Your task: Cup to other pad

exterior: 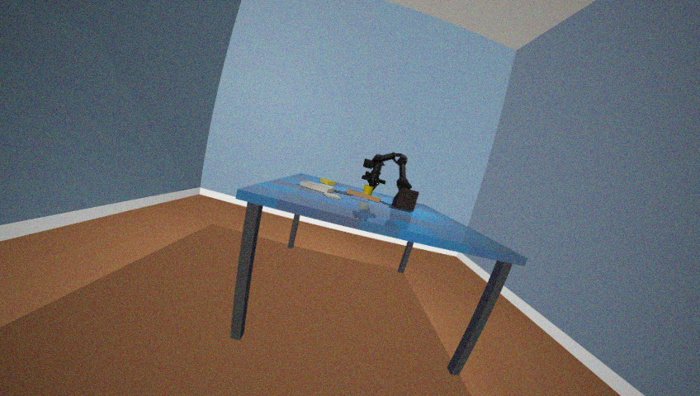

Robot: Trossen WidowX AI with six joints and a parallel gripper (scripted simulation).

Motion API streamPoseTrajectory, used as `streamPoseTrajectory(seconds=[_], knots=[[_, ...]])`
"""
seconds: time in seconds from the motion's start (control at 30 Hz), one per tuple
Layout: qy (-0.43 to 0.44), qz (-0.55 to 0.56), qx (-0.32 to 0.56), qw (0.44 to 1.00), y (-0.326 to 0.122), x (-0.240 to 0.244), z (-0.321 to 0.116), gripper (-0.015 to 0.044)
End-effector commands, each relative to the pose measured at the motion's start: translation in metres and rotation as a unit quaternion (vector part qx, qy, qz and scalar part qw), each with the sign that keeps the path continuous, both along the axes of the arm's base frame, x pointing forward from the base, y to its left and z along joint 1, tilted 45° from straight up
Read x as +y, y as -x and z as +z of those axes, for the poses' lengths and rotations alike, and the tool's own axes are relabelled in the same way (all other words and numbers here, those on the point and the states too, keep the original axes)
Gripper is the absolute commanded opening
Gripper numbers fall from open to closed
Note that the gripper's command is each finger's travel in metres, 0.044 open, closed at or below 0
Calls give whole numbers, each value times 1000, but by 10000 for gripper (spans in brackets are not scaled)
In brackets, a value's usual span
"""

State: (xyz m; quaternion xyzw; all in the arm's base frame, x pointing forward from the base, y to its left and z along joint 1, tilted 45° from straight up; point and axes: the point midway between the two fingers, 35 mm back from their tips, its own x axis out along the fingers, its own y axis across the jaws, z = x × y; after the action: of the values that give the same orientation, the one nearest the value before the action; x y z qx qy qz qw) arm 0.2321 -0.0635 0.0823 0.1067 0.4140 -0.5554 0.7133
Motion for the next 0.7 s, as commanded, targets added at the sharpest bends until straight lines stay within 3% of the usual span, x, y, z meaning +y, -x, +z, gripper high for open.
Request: streamPoseTrajectory(seconds=[0.0, 0.57, 0.67], knots=[[3, 1, 1, 1000, 0, -5, -3, 0], [1, 0, 0, 1000, 0, -5, -4, 0], [1, 0, 0, 1000, 0, -5, -4, 79]])
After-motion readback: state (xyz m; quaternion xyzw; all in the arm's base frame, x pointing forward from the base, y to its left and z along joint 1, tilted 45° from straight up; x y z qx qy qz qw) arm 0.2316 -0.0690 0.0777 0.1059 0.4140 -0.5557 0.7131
